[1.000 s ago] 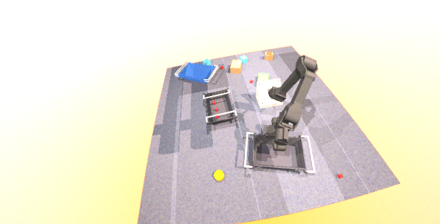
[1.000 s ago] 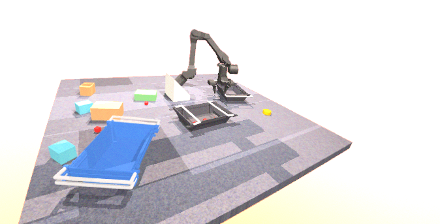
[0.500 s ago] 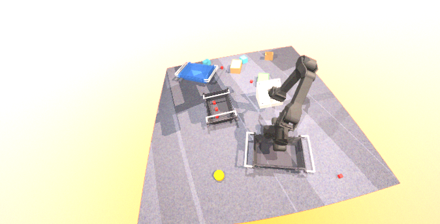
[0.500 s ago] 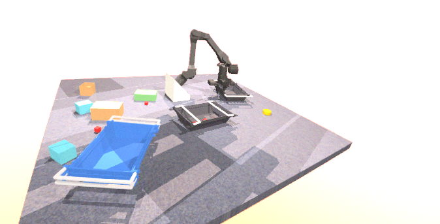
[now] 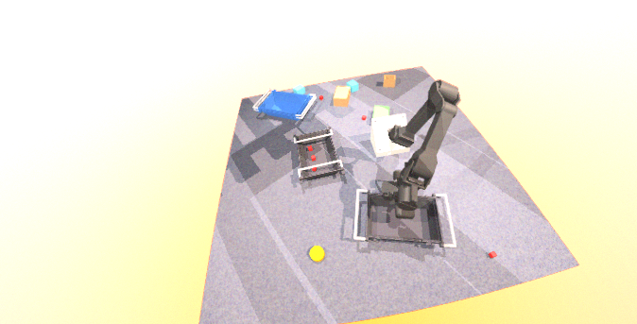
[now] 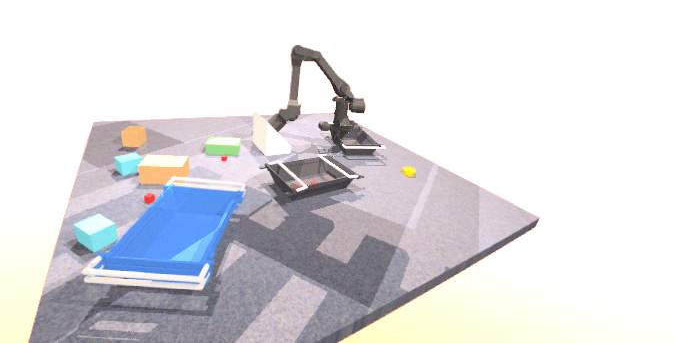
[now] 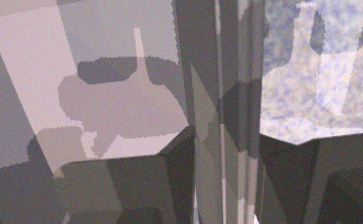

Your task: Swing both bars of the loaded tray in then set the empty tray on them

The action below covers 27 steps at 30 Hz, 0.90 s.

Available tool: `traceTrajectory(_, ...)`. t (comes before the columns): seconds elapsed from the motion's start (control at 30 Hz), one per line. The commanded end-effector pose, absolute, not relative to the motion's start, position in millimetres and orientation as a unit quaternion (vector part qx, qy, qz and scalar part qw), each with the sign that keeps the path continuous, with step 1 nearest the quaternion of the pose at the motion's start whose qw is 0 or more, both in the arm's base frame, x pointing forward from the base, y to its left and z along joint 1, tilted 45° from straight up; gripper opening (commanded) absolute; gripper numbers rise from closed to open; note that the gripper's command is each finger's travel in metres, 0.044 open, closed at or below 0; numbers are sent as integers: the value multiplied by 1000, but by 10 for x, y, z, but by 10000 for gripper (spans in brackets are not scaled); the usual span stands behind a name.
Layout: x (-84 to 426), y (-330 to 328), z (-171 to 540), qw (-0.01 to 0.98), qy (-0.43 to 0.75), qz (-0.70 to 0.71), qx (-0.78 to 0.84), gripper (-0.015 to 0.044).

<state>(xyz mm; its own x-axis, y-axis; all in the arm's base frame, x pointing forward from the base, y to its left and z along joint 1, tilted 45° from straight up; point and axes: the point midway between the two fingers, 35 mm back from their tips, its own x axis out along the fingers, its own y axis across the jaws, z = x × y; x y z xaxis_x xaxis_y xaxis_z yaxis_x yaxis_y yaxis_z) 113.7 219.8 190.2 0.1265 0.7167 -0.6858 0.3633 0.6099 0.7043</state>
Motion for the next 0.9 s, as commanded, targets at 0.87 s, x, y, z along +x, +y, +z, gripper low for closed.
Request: traceTrajectory(0.87,1033,1624,2432,625,647,135,416,0)
